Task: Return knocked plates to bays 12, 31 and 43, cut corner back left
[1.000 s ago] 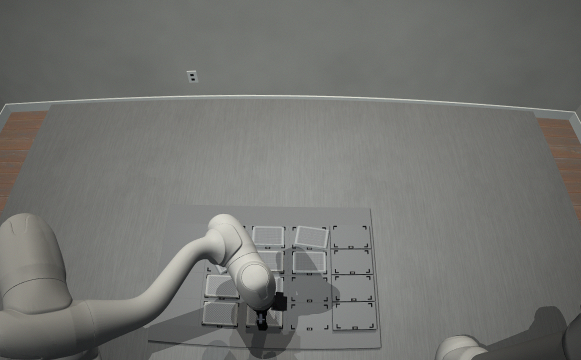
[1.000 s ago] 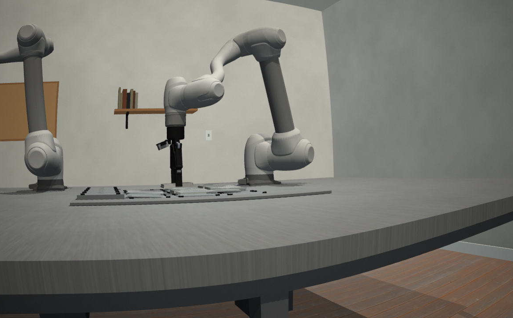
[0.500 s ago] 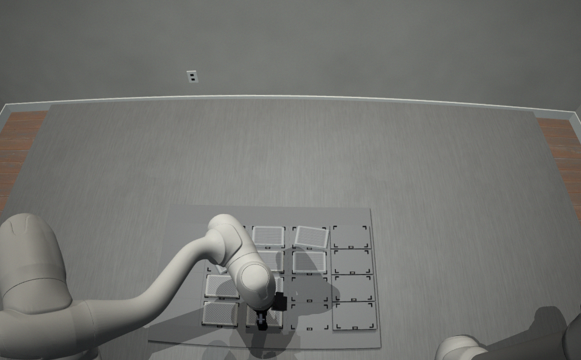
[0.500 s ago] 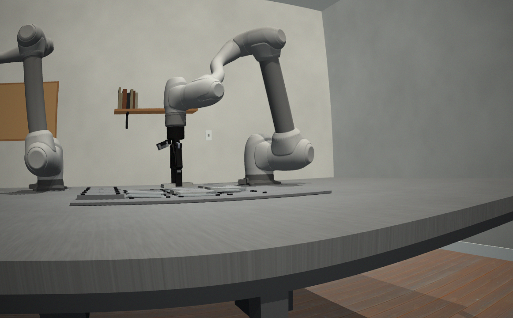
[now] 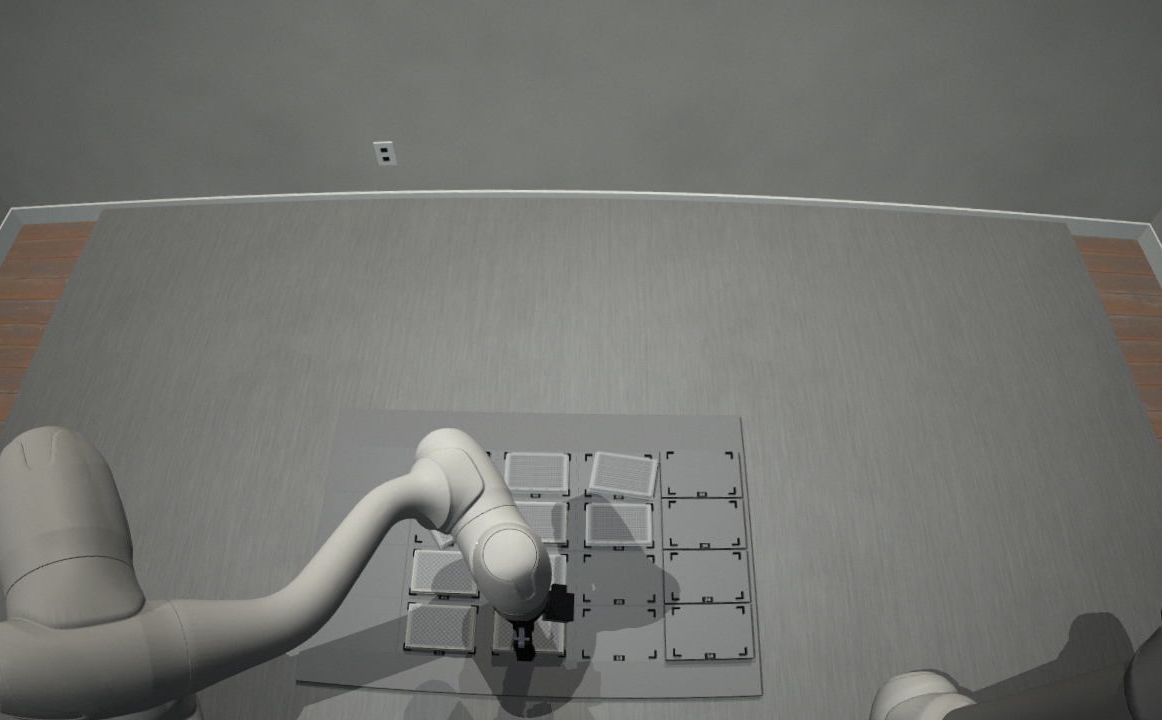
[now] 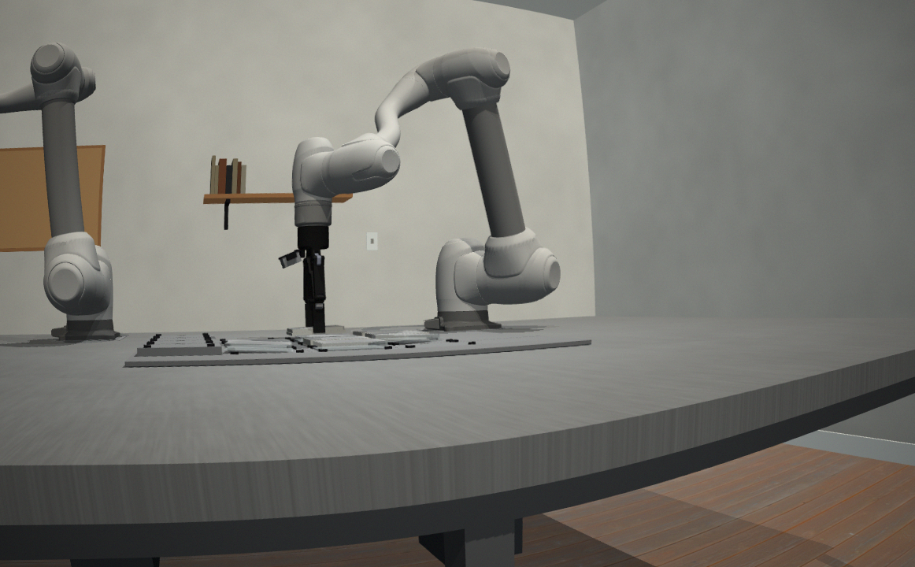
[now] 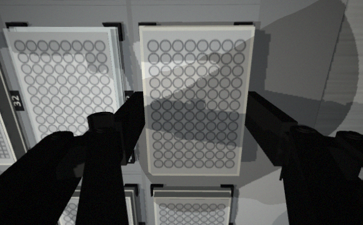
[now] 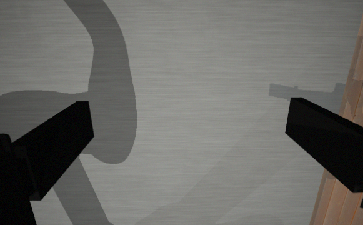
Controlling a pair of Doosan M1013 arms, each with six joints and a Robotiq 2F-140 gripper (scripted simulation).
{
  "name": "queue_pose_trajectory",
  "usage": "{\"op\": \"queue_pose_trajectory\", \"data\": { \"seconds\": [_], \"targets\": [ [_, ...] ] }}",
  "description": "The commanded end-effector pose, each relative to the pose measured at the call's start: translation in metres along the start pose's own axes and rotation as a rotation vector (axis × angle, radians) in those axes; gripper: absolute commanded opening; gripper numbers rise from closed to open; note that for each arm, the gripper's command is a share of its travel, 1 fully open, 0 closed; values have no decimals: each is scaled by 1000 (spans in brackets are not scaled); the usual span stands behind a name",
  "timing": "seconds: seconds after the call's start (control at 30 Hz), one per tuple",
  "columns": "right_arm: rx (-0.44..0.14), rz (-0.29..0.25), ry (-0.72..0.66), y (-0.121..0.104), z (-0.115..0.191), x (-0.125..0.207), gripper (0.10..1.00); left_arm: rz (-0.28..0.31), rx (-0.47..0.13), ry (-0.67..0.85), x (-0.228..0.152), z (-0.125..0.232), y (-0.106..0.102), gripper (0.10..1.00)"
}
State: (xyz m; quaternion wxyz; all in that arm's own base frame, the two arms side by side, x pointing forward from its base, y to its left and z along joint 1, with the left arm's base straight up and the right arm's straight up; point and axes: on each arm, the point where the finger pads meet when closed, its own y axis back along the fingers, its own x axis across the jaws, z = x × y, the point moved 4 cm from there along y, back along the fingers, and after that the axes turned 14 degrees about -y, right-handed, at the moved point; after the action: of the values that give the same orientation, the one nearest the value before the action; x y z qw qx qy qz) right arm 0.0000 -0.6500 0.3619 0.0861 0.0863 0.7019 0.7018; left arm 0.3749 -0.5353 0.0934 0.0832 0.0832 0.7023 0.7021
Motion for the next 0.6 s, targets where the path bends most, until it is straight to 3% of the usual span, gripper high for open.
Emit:
{"op": "queue_pose_trajectory", "data": {
  "seconds": [0.0,0.57],
  "targets": [
    [1,-1,0,1,0,0,1000,-1,0,0,0,0,0,99],
    [1,-1,0,1,0,0,1000,-1,0,0,0,0,-5,99]
  ]
}}
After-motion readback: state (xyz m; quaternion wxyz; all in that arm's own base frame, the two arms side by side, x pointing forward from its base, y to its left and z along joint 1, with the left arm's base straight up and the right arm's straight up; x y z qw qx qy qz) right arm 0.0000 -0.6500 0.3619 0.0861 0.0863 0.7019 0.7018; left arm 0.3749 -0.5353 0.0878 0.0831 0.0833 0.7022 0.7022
